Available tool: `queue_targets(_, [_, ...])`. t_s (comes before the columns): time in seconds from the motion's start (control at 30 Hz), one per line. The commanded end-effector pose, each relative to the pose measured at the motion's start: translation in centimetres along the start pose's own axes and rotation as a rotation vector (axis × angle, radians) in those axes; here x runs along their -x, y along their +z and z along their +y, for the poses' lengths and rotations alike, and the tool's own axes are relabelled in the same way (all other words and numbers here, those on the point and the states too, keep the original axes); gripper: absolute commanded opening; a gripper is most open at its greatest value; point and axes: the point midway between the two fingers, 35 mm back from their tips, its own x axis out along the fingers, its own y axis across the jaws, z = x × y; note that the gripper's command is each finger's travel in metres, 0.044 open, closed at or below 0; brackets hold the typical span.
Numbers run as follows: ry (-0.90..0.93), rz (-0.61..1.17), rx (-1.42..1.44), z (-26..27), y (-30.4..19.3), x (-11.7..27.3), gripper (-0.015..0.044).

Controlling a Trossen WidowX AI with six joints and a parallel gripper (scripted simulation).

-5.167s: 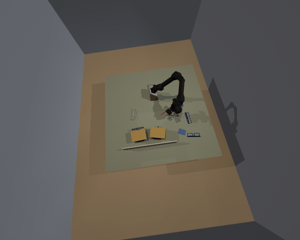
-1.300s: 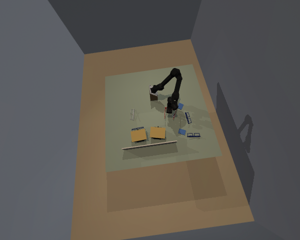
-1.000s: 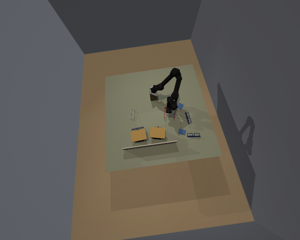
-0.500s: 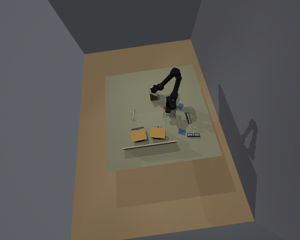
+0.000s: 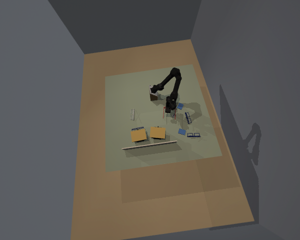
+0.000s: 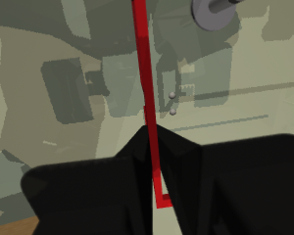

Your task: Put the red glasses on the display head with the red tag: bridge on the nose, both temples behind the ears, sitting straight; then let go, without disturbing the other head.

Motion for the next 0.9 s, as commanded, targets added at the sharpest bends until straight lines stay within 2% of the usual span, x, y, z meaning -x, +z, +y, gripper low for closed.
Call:
queue_targets(0.0, [0.001, 0.001, -0.001, 0.1, 0.1, 0.0, 0.0000])
queue_targets(0.33, [0.001, 0.001, -0.001, 0.0, 0.7, 0.3, 0.0000])
queue_targets(0.7, [0.000, 0.004, -0.001, 0.0, 1.1, 5.6, 0.0000])
queue_targets(0.87, [0.000, 0.004, -0.009, 0.0, 1.1, 6.0, 0.0000])
